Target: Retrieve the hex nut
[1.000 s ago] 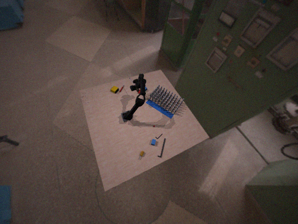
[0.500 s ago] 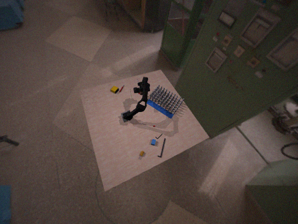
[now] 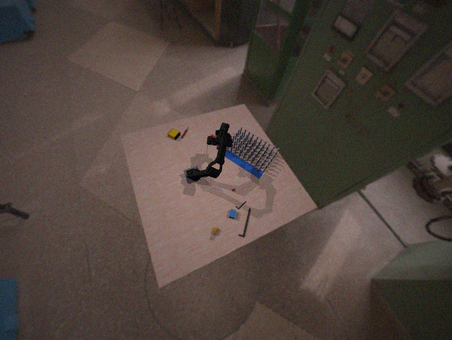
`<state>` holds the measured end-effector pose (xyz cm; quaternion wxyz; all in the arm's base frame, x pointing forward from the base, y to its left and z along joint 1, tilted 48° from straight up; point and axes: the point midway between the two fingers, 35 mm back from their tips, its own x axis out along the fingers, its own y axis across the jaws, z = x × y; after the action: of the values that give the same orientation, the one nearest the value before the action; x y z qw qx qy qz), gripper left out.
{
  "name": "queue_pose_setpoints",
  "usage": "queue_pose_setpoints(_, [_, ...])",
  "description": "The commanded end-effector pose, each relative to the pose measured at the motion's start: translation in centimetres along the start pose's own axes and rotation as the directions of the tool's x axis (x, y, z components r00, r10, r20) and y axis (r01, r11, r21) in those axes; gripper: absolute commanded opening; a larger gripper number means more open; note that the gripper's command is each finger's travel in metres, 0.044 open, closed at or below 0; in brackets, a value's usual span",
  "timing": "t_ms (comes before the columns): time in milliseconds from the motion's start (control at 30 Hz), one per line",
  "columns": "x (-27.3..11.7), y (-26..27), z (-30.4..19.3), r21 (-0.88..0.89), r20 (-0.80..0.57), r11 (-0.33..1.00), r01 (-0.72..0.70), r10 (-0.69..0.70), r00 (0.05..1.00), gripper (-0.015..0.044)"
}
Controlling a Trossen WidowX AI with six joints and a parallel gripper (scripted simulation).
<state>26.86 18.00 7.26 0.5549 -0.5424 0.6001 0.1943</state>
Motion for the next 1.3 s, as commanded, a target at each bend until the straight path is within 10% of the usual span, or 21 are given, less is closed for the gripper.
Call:
queue_pose_setpoints(0, [-0.8, -1.0, -1.8, 0.076, 0.001, 0.996, 0.037, -0.037, 0.999, 0.0000])
queue_pose_setpoints(1267, [1.1, -5.1, -13.7, 0.480, -0.033, 0.857, 0.187, -0.196, 0.980, 0.0000])
